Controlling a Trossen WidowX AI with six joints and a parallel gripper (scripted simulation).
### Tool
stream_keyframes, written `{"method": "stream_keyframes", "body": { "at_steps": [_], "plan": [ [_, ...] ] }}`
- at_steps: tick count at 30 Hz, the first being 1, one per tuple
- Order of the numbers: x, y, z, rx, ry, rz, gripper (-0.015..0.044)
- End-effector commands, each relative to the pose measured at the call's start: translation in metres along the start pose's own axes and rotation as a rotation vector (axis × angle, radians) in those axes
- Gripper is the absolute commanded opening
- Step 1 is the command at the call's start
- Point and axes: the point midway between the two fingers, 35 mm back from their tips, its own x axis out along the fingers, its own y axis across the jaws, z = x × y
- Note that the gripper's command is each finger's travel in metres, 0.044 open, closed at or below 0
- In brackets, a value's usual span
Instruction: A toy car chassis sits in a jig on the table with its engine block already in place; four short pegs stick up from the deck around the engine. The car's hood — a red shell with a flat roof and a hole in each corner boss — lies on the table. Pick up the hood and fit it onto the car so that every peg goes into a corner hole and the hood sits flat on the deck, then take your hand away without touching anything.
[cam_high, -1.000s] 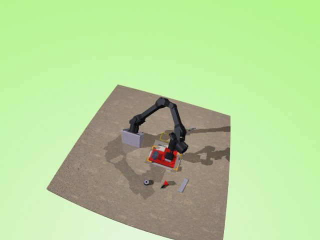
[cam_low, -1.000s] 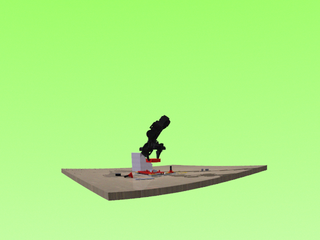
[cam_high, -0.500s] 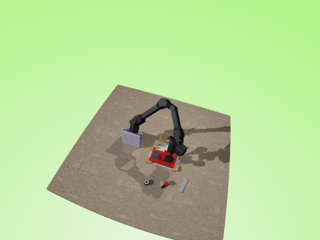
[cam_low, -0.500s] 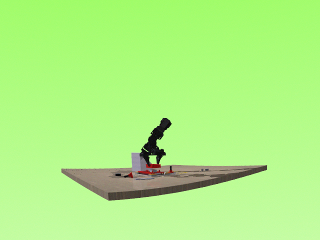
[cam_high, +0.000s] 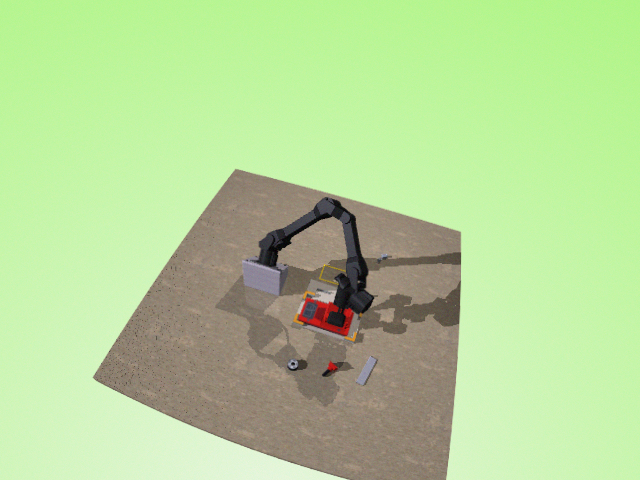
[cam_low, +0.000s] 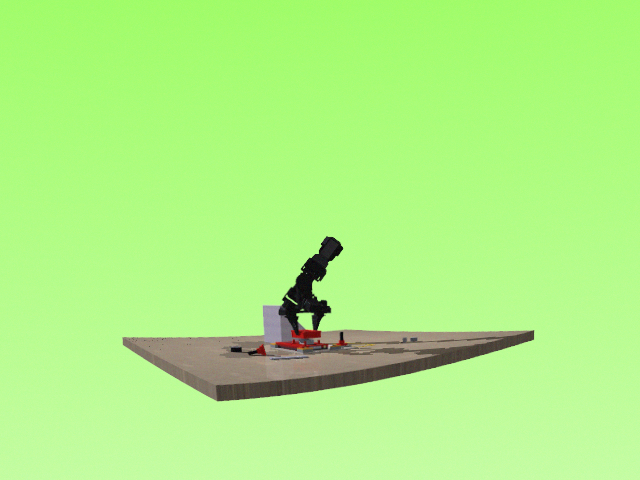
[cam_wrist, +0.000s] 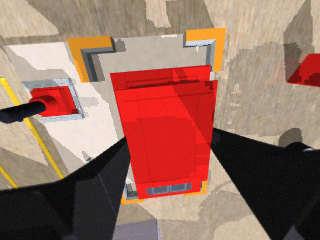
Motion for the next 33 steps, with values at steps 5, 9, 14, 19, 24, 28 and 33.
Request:
{"method": "stream_keyframes", "body": {
  "at_steps": [5,9,14,19,24,28,33],
  "plan": [
    [0.0018,-0.0002,-0.0005,0.008,0.001,0.006,0.0],
    [0.0018,-0.0002,-0.0005,0.008,0.001,0.006,0.0],
    [0.0018,-0.0002,-0.0005,0.008,0.001,0.006,0.0],
    [0.003,-0.0003,-0.0005,0.008,0.001,0.006,0.0],
    [0.0053,-0.0003,-0.0004,0.008,0.001,0.006,0.0],
    [0.0073,-0.0003,-0.0004,0.008,0.001,0.006,0.0],
    [0.0097,-0.0004,-0.0003,0.008,0.001,0.006,0.0]
  ]
}}
